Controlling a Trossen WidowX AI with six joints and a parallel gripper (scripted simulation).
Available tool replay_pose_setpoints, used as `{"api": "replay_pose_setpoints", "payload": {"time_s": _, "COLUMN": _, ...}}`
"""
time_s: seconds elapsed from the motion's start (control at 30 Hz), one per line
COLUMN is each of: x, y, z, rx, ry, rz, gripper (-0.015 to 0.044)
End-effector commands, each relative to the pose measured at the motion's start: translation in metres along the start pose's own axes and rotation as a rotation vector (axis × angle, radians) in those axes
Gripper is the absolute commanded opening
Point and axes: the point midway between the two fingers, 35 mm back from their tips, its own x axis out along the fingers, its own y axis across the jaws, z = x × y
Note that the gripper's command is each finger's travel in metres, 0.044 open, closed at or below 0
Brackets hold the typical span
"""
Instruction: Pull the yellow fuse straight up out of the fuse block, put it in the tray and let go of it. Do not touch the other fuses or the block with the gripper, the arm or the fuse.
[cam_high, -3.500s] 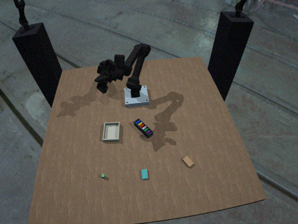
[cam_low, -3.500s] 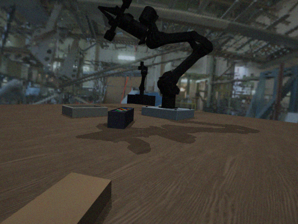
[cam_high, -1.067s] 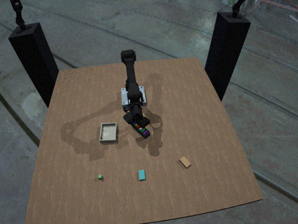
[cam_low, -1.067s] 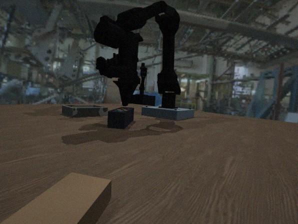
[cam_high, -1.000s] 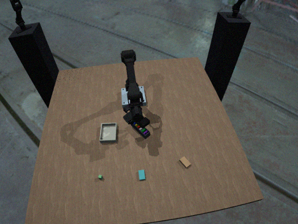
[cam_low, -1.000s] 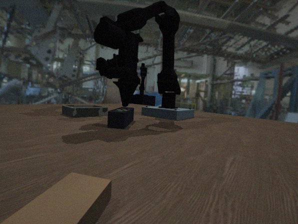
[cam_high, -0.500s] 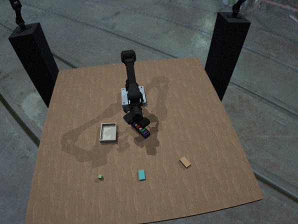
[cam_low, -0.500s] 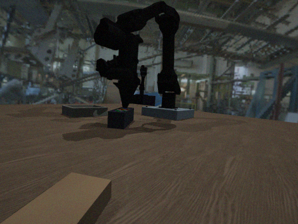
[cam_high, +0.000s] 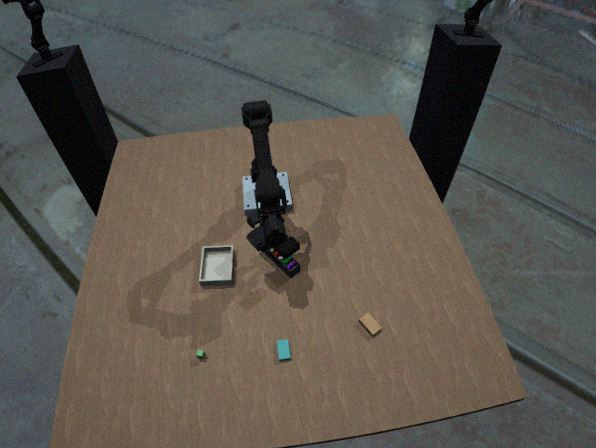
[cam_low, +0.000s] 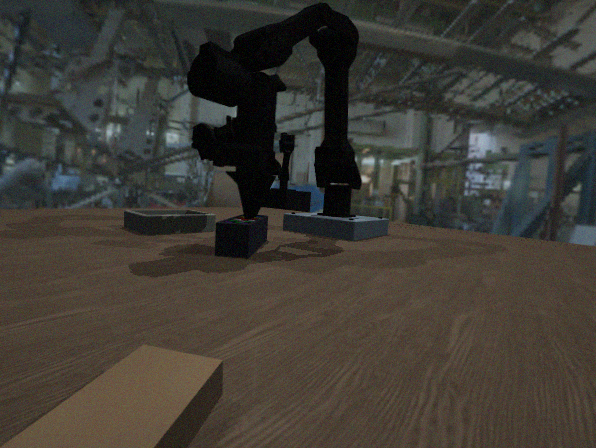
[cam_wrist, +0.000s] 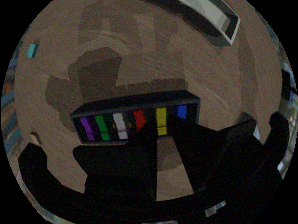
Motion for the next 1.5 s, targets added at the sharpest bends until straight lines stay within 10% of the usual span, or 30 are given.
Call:
{"api": "replay_pose_setpoints", "payload": {"time_s": 0.0, "x": 0.000, "y": 0.000, "z": 0.000, "rx": 0.000, "ry": 0.000, "rz": 0.000, "gripper": 0.0047}}
{"api": "replay_pose_setpoints", "payload": {"time_s": 1.47, "x": -0.017, "y": 0.001, "z": 0.000, "rx": -0.002, "ry": 0.001, "rz": 0.001, "gripper": 0.0000}}
